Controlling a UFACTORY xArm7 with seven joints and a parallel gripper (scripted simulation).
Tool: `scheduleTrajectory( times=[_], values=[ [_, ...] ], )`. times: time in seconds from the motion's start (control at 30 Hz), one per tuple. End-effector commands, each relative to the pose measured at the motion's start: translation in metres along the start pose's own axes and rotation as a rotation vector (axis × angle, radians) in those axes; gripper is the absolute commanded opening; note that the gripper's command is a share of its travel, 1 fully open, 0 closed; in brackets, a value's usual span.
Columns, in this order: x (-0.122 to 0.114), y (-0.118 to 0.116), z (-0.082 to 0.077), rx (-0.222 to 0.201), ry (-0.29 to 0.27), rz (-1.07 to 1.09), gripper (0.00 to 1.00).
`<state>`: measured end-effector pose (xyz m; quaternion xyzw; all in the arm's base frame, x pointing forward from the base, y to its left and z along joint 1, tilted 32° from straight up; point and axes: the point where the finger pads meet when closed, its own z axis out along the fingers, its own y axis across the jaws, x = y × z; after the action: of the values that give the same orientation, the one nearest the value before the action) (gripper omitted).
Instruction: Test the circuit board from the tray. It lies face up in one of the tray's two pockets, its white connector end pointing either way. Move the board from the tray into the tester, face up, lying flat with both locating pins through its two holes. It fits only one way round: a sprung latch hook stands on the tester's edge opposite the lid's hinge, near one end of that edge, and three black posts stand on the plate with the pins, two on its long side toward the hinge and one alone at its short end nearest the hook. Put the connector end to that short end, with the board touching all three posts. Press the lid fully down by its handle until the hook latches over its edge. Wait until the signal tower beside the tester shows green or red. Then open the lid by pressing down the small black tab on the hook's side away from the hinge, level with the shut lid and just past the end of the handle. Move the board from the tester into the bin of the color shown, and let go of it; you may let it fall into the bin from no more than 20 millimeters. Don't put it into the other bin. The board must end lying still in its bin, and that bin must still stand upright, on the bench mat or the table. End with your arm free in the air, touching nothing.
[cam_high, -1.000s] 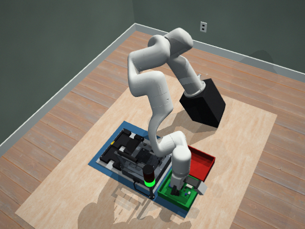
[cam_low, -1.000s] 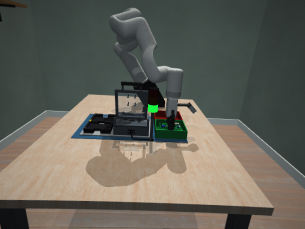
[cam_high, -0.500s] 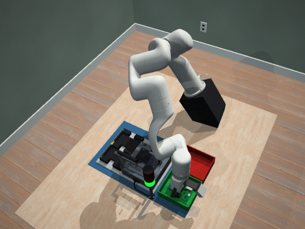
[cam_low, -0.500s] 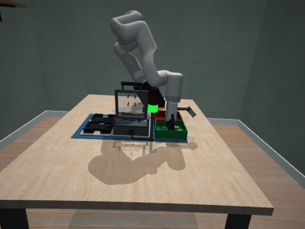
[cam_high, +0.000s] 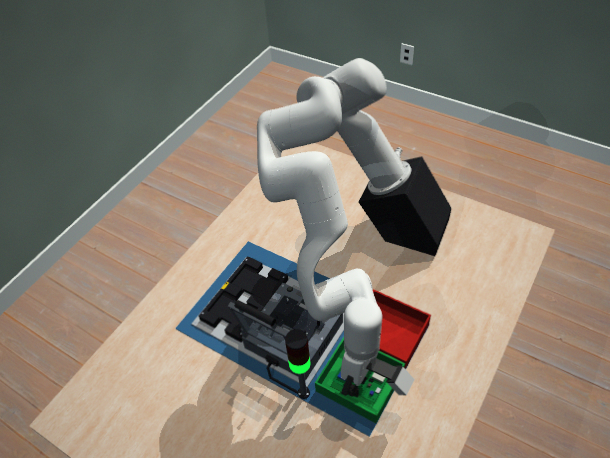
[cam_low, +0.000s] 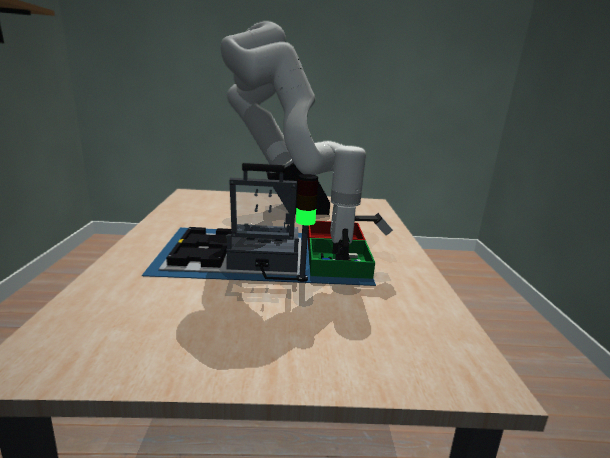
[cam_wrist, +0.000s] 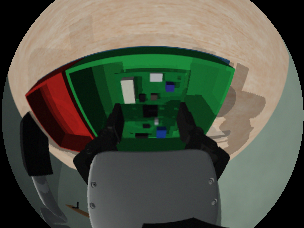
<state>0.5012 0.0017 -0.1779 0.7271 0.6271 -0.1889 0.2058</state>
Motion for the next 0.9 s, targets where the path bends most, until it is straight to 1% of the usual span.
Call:
scheduleTrajectory(
  times=[0.0, 0.87],
  values=[
    [0.0014, 0.0015, -0.0012, -0.004, 0.003, 0.000, 0.79],
    [0.0014, 0.0015, 0.0005, -0.004, 0.003, 0.000, 0.79]
  ],
)
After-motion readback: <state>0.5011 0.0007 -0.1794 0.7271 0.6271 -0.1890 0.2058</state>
